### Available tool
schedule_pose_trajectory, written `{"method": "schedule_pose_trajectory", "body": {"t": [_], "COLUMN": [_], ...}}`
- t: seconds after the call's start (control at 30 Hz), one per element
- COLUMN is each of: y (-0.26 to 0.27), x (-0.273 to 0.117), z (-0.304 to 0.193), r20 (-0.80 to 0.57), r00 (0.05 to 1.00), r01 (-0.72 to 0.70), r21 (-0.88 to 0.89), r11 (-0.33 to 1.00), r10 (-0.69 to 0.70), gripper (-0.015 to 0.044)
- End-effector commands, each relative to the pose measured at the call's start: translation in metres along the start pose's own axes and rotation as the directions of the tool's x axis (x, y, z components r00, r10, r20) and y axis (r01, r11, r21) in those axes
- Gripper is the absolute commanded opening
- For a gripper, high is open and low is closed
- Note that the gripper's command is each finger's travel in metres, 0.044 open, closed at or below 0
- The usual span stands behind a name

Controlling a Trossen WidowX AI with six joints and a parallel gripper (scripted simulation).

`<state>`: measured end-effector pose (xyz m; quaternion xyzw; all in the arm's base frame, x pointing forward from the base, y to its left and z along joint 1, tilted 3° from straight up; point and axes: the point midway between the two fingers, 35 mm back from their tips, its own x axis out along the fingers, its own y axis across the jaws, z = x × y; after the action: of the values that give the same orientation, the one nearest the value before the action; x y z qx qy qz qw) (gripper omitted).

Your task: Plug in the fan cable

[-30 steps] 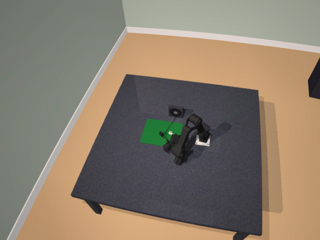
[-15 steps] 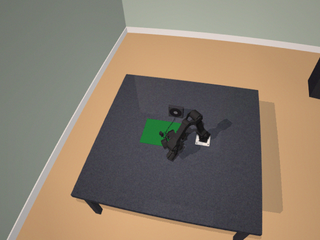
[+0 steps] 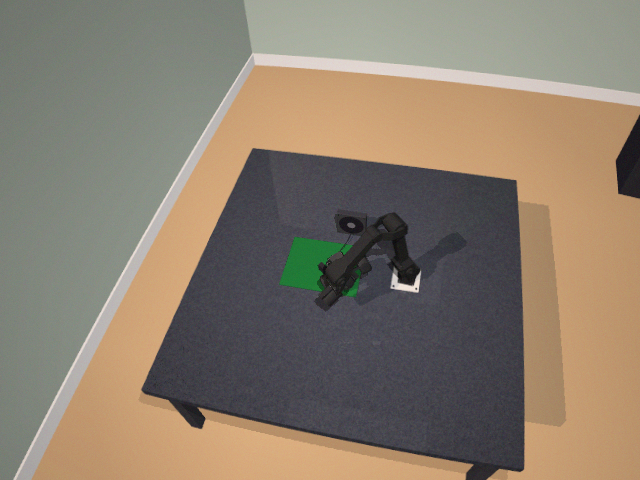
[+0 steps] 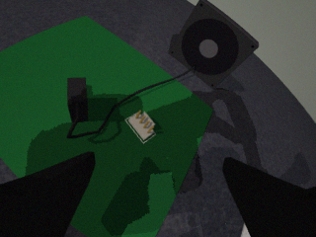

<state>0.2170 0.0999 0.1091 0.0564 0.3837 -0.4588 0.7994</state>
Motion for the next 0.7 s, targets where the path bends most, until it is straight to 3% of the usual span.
{"method": "schedule_pose_trajectory", "body": {"t": [0.0,0.67], "y": [0.000,0.006], "x": [-0.001,-0.019], "z": [0.002,0.019], "r20": [-0.094,-0.484], "r00": [0.996,0.868], "r01": [0.000,-0.171], "r21": [-0.017,-0.083], "r11": [1.000,0.982], "r10": [-0.002,0.111], "gripper": [0.0440,0.0440]}}
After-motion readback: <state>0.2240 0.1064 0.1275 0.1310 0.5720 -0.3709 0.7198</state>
